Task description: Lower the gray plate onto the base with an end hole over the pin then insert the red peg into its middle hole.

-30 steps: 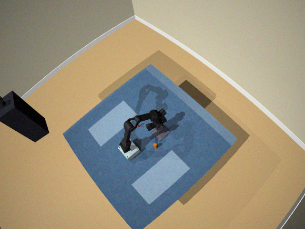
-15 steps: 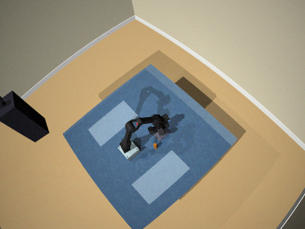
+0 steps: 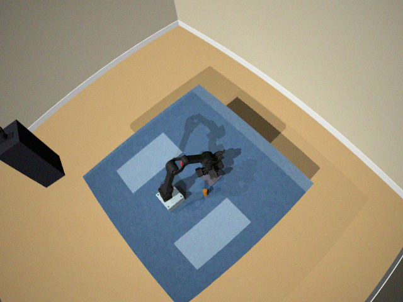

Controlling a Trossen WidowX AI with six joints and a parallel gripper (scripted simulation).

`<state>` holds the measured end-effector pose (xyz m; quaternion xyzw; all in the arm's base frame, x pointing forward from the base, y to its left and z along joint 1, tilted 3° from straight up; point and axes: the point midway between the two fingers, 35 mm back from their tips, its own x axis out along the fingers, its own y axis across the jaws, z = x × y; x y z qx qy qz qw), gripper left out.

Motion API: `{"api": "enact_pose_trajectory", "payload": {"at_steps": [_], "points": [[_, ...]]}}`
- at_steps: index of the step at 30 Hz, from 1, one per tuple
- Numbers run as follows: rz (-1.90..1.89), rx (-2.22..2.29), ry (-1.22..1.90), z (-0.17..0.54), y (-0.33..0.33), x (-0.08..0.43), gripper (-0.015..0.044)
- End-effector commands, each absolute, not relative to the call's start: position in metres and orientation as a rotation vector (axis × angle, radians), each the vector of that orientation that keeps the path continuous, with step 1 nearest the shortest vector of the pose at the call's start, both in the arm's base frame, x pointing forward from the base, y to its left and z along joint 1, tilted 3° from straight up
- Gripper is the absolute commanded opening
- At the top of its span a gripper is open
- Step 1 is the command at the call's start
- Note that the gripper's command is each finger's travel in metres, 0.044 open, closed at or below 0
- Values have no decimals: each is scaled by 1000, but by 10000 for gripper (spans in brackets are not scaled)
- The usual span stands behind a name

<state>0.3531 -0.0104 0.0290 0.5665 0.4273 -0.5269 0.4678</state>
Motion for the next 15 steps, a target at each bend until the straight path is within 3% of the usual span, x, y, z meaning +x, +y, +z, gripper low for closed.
{"api": "enact_pose_trajectory", "payload": {"at_steps": [1, 15], "points": [[-1294, 1397, 1048, 29, -10, 353, 0], [-1294, 1397, 1048, 13, -9, 354, 0]]}}
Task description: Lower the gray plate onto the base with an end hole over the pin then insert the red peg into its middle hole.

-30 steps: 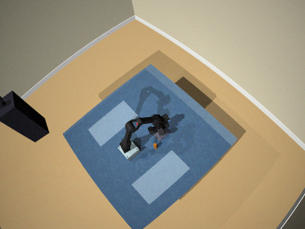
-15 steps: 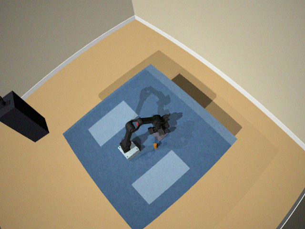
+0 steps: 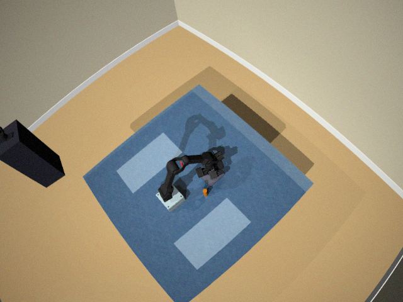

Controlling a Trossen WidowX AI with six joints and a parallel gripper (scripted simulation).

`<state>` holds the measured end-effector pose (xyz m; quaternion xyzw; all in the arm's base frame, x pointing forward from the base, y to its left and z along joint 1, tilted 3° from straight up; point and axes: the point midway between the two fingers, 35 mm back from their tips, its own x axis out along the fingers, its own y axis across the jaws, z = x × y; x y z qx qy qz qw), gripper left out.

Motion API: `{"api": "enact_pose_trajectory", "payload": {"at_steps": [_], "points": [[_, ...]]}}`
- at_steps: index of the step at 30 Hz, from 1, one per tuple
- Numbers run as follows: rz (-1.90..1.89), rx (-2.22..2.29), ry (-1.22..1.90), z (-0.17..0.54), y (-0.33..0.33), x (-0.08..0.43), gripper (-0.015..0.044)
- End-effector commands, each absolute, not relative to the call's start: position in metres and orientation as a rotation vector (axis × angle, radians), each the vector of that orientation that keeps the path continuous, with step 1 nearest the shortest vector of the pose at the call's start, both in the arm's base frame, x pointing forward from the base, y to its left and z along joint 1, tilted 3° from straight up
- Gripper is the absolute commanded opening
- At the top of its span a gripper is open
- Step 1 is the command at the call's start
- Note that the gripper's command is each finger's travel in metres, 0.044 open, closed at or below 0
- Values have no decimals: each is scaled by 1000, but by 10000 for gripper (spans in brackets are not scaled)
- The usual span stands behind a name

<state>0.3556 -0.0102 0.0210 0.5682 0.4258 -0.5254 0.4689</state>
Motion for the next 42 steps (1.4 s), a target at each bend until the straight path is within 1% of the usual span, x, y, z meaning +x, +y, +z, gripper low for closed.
{"api": "enact_pose_trajectory", "payload": {"at_steps": [1, 20, 28, 42], "points": [[-1294, 1397, 1048, 13, -9, 354, 0], [-1294, 1397, 1048, -11, -10, 356, 0], [-1291, 1391, 1046, -7, -10, 357, 0], [-1291, 1391, 1046, -7, -10, 357, 368]]}}
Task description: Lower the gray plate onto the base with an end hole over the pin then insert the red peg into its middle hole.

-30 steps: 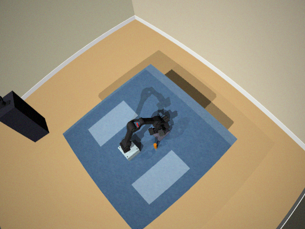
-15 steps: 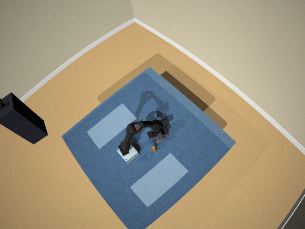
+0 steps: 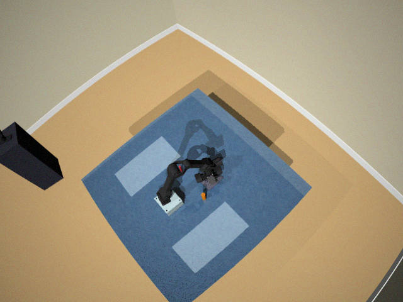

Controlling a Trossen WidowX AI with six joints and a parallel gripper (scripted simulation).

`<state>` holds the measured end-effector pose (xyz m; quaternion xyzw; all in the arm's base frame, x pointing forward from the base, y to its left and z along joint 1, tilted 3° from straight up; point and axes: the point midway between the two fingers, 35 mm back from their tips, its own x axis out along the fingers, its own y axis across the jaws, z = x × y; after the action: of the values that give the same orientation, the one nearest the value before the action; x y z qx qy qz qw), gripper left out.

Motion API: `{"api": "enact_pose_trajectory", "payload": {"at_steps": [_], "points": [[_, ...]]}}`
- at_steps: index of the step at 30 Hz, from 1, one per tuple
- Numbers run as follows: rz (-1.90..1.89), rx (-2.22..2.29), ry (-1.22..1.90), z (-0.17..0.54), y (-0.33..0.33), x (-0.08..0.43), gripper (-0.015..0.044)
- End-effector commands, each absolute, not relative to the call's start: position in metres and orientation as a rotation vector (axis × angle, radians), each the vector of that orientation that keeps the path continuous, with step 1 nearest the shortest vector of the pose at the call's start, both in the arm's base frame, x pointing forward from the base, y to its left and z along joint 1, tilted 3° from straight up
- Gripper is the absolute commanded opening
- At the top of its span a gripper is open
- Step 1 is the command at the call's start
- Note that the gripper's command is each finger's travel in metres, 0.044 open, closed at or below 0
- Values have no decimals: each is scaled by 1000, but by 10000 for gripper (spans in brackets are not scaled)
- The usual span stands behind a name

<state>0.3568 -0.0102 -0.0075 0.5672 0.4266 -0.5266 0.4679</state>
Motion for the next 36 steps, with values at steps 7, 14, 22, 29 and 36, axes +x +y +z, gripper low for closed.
{"api": "enact_pose_trajectory", "payload": {"at_steps": [7, 14, 22, 29, 36], "points": [[-1291, 1391, 1046, -7, -10, 357, 440], [-1293, 1396, 1047, 85, -10, 354, 440], [-1293, 1397, 1047, 111, -10, 349, 440], [-1157, 1251, 1149, 109, 43, 330, 440], [-869, 945, 1313, 102, 130, 267, 440]]}}
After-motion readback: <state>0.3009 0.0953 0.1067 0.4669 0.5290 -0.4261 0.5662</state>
